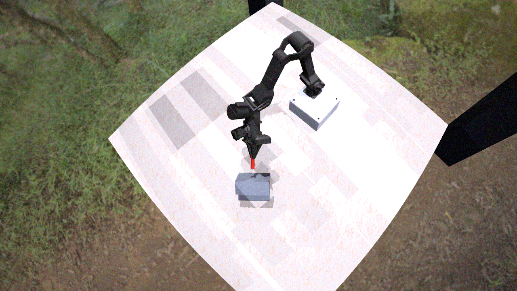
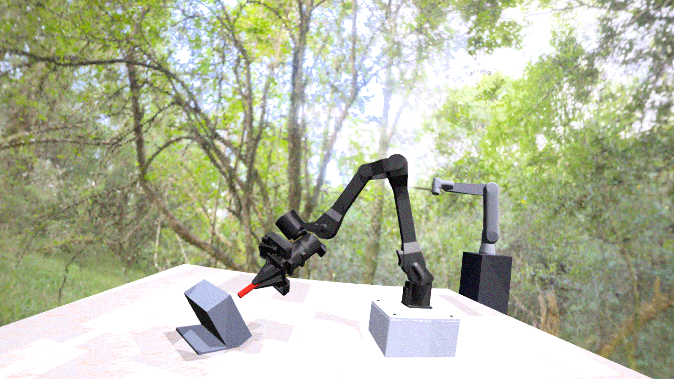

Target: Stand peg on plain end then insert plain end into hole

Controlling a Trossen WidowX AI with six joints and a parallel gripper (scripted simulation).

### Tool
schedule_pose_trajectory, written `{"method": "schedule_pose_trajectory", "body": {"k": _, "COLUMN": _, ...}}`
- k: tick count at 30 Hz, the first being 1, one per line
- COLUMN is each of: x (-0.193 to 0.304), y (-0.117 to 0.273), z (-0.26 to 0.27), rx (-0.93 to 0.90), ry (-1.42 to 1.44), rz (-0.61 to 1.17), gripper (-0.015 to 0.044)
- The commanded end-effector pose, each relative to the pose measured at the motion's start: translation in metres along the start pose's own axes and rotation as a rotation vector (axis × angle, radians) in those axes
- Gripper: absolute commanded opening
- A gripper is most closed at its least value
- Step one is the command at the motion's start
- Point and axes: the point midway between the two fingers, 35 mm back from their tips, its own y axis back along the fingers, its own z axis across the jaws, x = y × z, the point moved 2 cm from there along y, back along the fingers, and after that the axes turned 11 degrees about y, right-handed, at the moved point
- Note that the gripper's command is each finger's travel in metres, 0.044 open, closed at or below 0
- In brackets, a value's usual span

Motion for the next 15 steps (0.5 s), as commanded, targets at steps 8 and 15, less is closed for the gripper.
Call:
{"method": "schedule_pose_trajectory", "body": {"k": 8, "x": 0.002, "y": -0.008, "z": 0.000, "rx": -0.003, "ry": -0.002, "rz": 0.004, "gripper": 0.0000}}
{"method": "schedule_pose_trajectory", "body": {"k": 15, "x": 0.001, "y": -0.017, "z": 0.000, "rx": -0.004, "ry": 0.002, "rz": 0.003, "gripper": 0.0000}}
